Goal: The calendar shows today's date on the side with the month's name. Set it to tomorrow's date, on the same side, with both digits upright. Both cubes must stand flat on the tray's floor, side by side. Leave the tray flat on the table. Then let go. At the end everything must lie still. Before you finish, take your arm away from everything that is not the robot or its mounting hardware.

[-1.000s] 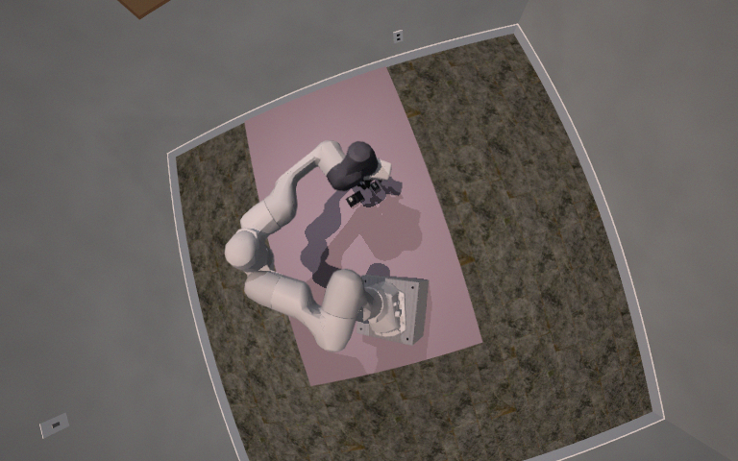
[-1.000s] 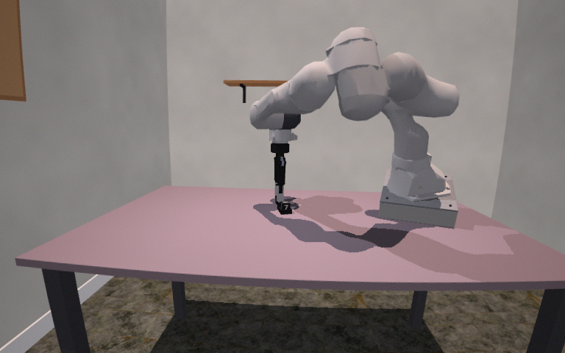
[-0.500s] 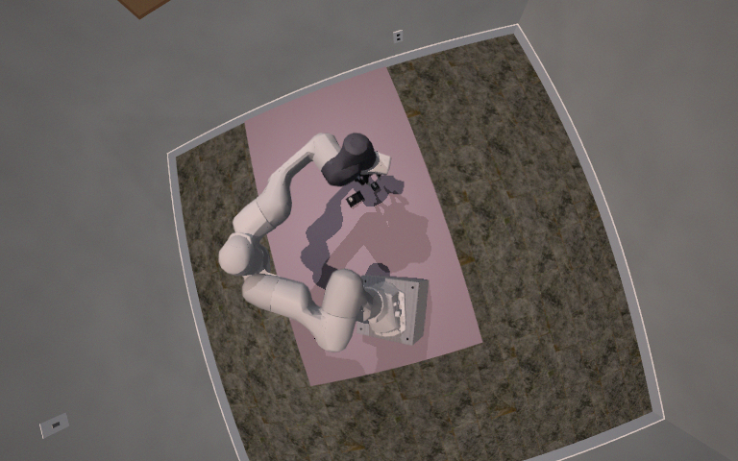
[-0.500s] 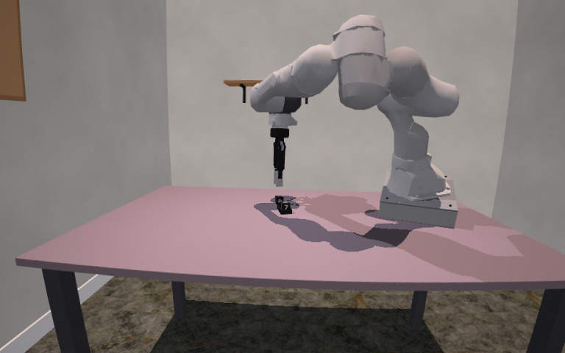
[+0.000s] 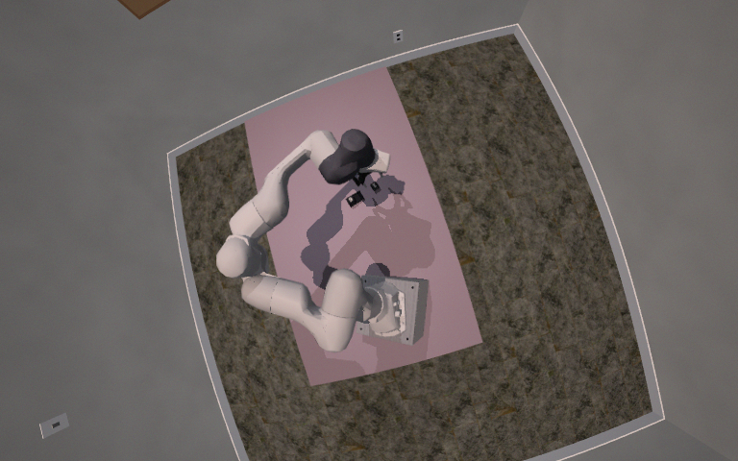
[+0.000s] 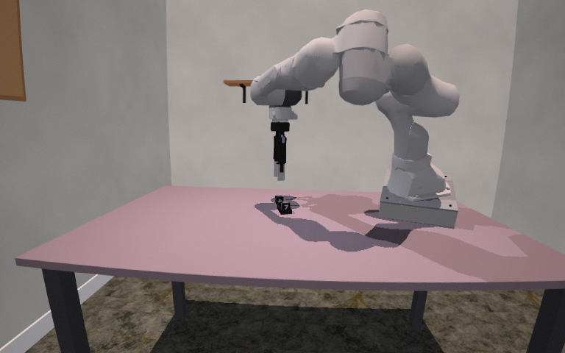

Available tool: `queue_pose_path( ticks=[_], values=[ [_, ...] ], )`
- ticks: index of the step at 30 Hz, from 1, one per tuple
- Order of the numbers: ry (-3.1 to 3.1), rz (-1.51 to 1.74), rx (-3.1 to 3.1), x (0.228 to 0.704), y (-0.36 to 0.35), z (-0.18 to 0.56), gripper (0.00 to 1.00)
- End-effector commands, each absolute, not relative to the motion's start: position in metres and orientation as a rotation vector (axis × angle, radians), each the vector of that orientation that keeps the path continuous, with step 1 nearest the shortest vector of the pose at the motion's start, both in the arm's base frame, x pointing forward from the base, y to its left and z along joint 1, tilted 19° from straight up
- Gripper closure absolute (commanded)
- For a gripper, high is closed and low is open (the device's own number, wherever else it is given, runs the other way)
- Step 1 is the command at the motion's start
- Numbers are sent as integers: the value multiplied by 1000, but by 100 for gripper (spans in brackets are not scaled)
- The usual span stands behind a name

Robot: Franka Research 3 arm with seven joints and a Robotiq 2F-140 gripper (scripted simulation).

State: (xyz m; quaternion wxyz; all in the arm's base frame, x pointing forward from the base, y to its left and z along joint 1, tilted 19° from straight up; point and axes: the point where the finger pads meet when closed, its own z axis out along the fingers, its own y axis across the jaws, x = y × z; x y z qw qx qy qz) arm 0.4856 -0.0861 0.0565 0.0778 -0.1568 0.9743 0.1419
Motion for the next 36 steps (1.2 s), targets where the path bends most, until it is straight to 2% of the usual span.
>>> queue_pose_path(
  ticks=[1,18,22,36],
  values=[
    [2923,434,-457,484,-85,57,0],
    [2927,435,-441,484,-85,57,0],
    [2978,458,-178,484,-84,56,0],
    [3011,480,152,483,-84,55,0]
  ],
)
